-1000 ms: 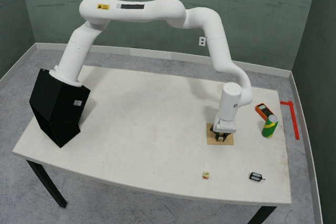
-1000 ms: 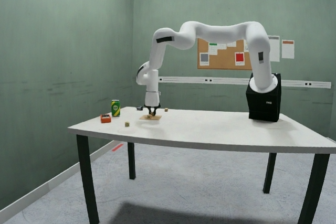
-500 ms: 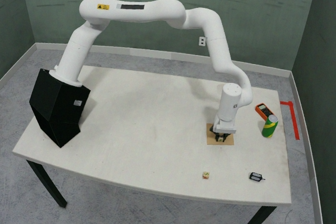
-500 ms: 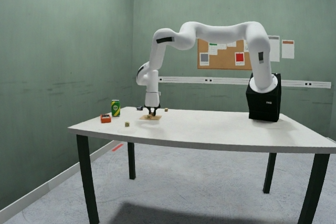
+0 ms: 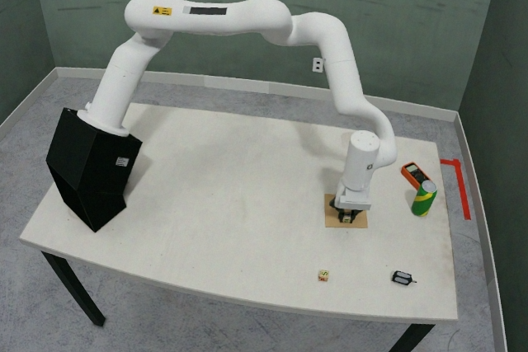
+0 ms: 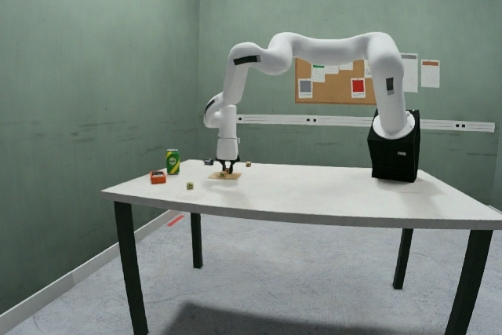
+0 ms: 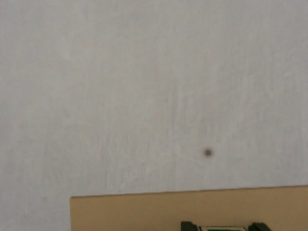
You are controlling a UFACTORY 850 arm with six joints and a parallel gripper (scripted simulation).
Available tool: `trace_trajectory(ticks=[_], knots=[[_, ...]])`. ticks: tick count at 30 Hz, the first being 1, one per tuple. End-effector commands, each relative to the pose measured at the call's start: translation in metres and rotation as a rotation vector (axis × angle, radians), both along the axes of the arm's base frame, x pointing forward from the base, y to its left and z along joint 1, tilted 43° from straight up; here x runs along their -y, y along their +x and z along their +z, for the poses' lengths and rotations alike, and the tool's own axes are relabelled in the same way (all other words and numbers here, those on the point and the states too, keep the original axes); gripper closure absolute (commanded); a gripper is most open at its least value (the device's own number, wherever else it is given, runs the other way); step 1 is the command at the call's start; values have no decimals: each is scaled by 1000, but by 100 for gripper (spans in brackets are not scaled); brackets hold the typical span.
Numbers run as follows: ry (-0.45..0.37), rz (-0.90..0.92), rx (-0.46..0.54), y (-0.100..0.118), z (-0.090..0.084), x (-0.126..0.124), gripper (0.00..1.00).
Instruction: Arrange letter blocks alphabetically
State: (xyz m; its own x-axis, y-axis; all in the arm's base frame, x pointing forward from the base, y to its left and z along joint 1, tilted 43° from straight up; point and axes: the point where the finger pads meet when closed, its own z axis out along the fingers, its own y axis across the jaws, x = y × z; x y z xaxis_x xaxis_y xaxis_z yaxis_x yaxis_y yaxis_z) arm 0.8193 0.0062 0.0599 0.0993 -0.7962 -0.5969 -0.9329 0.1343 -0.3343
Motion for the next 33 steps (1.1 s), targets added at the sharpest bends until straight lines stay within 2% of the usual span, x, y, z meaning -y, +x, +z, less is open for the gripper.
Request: trace_trajectory(ticks=[1,24,25,30,31,33], knots=[[0,-1,2,1,1,1,77],[0,-1,2,1,1,1,77],[0,-1,2,1,1,1,73],[0,-1,2,1,1,1,69],[0,-1,2,1,1,1,65],[0,-1,2,1,1,1,65]])
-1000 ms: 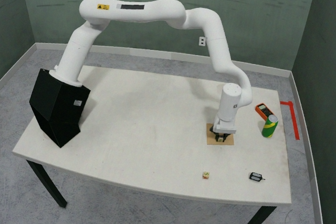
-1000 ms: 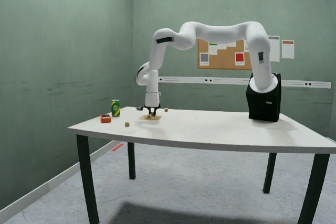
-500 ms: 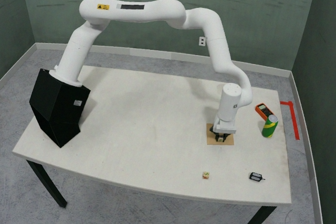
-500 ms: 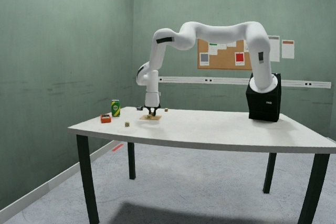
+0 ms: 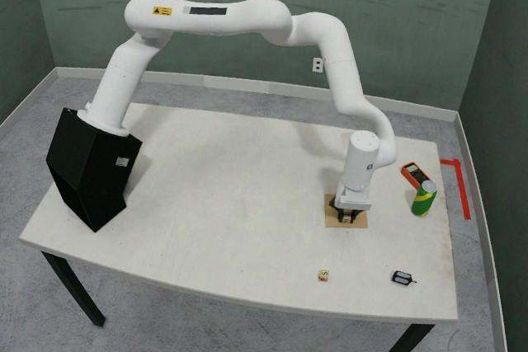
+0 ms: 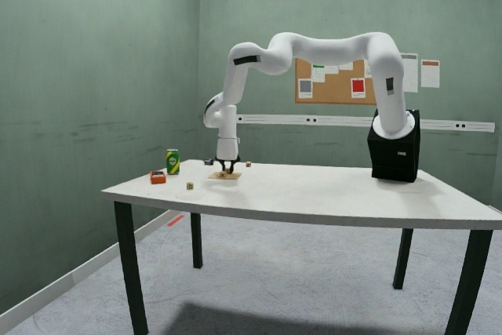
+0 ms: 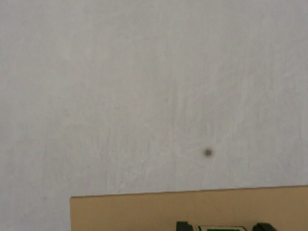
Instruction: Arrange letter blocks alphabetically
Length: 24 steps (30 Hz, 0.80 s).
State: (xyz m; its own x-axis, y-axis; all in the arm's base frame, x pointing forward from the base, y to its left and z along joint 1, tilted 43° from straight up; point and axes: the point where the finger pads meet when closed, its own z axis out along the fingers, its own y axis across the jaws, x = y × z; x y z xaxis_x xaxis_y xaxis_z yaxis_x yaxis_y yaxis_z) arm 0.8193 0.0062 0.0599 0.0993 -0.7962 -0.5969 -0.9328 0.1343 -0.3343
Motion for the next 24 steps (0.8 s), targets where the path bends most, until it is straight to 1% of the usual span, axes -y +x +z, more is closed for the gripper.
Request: trace_trajectory(ticks=[1,2,3,5,6,19,24], knots=[[0,-1,2,1,1,1,65],[0,-1,2,1,1,1,65],[0,-1,2,1,1,1,61],[0,-1,2,1,1,1,61],[0,-1,2,1,1,1,57],[0,-1,2,0,2,1,57],[0,-1,2,-3,9,7,57]])
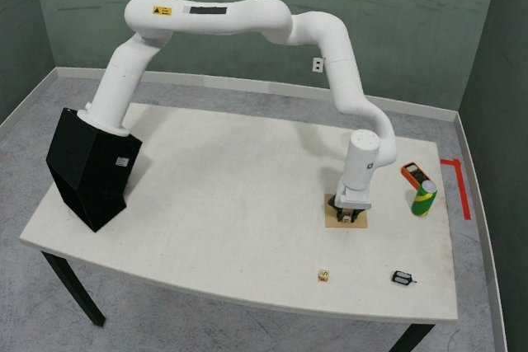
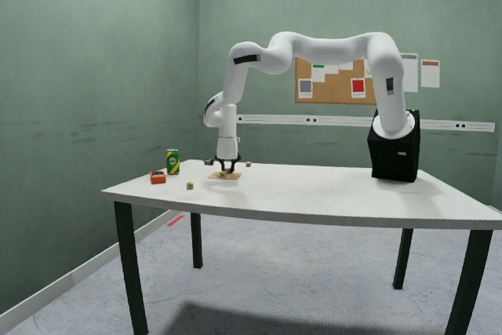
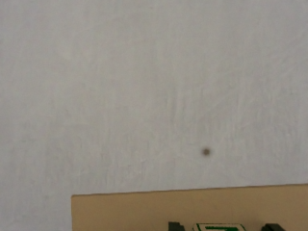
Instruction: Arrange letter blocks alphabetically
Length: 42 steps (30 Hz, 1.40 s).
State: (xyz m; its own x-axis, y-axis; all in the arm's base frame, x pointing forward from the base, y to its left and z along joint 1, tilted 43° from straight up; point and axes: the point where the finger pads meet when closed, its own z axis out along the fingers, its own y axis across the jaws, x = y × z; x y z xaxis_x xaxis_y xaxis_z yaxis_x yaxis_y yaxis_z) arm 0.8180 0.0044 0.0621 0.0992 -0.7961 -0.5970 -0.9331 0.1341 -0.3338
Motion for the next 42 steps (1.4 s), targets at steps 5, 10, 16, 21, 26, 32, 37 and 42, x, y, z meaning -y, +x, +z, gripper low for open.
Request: trace_trajectory(ticks=[5,10,16,21,26,32,37,42], knots=[[-1,-1,2,-9,22,18,57],[-1,-1,2,-17,38,31,57],[-1,-1,2,-25,56,45,57],[-1,-1,2,-29,64,52,57],[-1,-1,2,-29,65,52,0],[-1,-1,2,-29,65,52,0],[-1,-1,2,-29,65,52,0],[-1,-1,2,-29,65,52,0]])
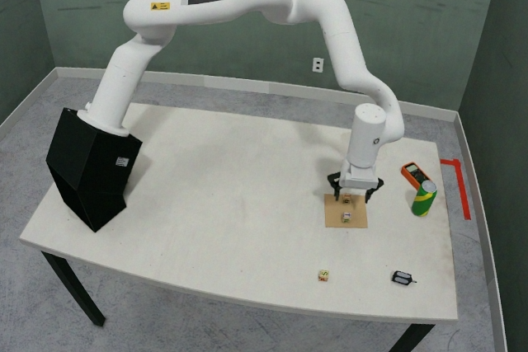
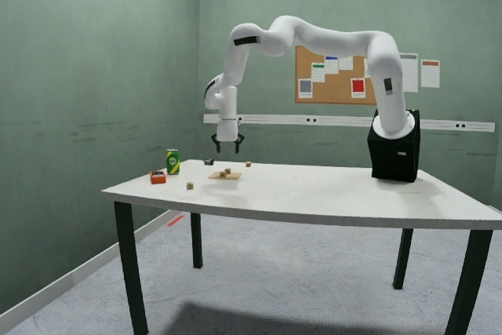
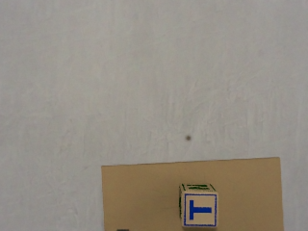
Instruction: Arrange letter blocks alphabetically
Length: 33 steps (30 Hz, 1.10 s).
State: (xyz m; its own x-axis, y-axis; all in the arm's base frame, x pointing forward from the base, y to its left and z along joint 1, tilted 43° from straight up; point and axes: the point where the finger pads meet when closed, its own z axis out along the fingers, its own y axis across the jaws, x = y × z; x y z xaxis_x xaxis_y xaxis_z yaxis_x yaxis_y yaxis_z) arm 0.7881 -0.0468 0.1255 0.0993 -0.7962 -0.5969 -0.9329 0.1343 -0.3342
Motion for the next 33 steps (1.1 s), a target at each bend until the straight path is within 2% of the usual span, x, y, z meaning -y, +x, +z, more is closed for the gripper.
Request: trace_trajectory(ticks=[1,13,18,20,33], knots=[[-1,-1,2,1,1,1,0],[19,-43,-32,1,-2,4,0],[66,-142,-112,1,-8,11,0],[66,-142,-112,1,-8,11,0],[200,-426,-342,2,-27,32,0]])
